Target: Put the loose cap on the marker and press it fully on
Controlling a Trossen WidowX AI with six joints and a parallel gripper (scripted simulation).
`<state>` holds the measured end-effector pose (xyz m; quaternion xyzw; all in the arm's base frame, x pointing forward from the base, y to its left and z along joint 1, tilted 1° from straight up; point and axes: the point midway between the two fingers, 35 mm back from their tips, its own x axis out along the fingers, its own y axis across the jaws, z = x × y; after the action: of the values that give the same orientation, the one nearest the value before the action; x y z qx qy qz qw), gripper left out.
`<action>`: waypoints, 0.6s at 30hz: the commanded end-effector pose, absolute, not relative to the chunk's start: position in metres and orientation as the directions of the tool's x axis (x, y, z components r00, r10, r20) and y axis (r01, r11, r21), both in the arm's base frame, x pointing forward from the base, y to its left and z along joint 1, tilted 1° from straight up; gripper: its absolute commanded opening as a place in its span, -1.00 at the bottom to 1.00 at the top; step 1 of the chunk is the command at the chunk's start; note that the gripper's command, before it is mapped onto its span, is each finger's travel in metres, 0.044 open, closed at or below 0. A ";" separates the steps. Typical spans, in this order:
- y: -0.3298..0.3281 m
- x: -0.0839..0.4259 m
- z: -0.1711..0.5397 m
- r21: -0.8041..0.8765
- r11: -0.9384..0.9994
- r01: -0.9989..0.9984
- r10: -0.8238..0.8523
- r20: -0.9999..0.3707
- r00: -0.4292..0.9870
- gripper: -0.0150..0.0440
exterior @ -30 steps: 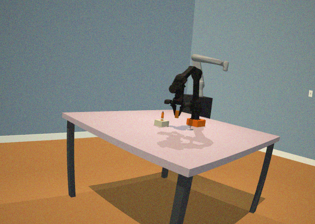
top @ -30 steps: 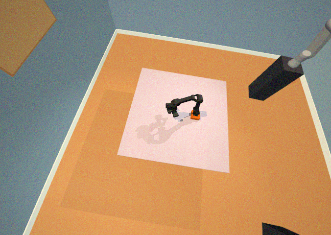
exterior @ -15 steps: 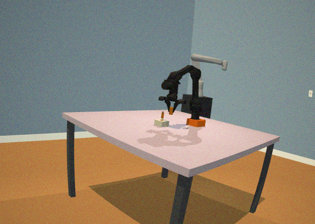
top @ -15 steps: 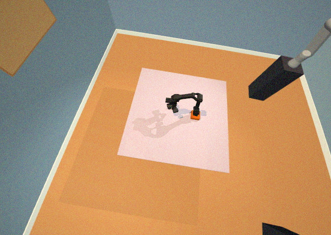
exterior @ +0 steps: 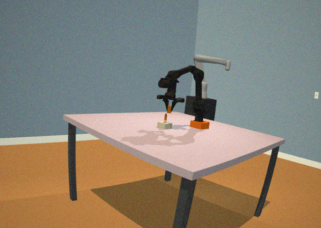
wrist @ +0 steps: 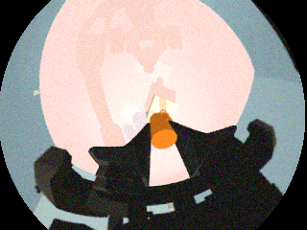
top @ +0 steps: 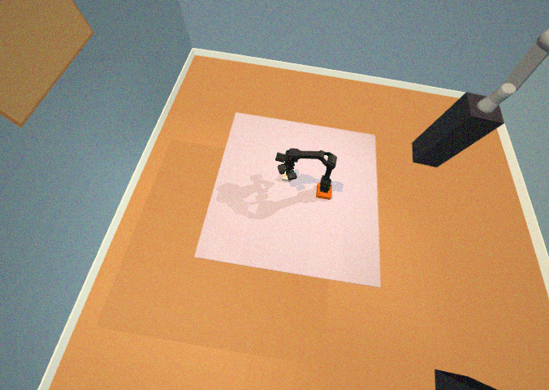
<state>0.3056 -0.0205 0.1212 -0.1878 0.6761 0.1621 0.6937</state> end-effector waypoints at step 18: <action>-0.051 0.303 0.125 -0.042 0.876 -0.480 -0.030 -0.999 0.034 -0.49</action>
<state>0.3036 -0.0511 0.1275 -0.1888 0.6756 0.1603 0.6945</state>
